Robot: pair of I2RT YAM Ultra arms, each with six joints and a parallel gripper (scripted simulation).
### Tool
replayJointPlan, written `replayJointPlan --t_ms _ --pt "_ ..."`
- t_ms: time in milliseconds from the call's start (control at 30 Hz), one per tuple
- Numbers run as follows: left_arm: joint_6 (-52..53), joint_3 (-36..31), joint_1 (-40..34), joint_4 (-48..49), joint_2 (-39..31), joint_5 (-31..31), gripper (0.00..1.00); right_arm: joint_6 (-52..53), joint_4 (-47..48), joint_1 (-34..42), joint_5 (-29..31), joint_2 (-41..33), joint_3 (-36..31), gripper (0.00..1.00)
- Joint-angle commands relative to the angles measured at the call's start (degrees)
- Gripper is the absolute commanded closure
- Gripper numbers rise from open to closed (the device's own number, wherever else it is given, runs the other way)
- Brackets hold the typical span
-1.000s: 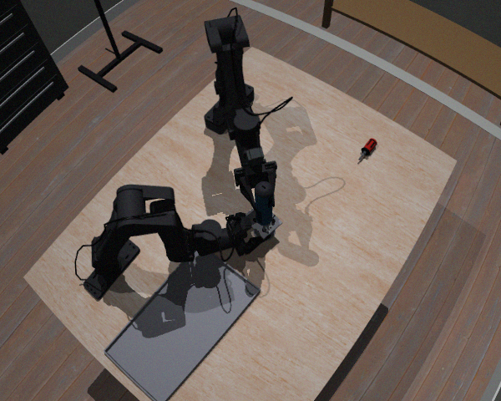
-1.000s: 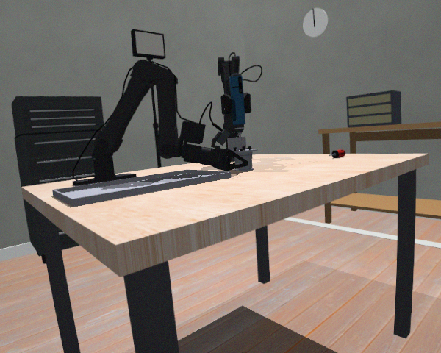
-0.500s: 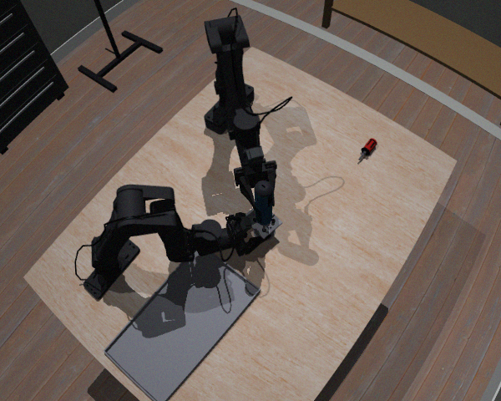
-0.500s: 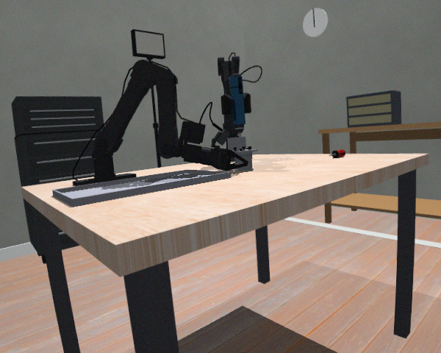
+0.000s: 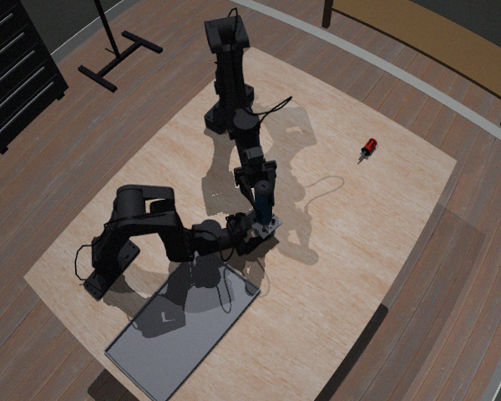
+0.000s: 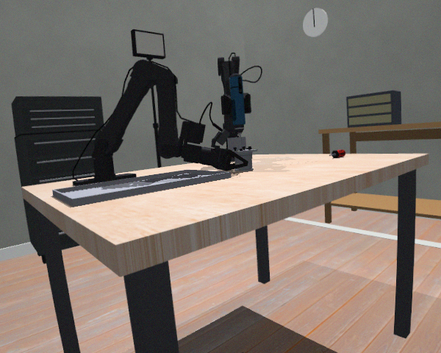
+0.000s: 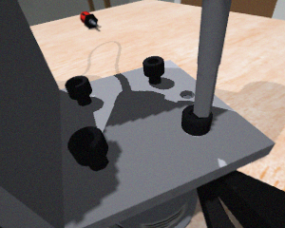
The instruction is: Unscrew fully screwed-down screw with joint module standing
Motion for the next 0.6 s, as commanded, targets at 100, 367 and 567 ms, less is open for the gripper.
replayJointPlan --t_ms 100,367,567 --pt "0.0 -0.16 0.73 3.77 -0.09 0.63 0.58 0.21 -0.56 0.12 0.27 -0.28 0.37 0.41" --pt "-0.01 -0.76 0.75 4.12 -0.17 0.65 0.58 0.21 -0.56 0.12 0.27 -0.28 0.37 0.41" --pt "0.0 0.12 0.76 4.2 -0.17 0.66 0.58 0.21 -0.56 0.12 0.27 -0.28 0.37 0.41"
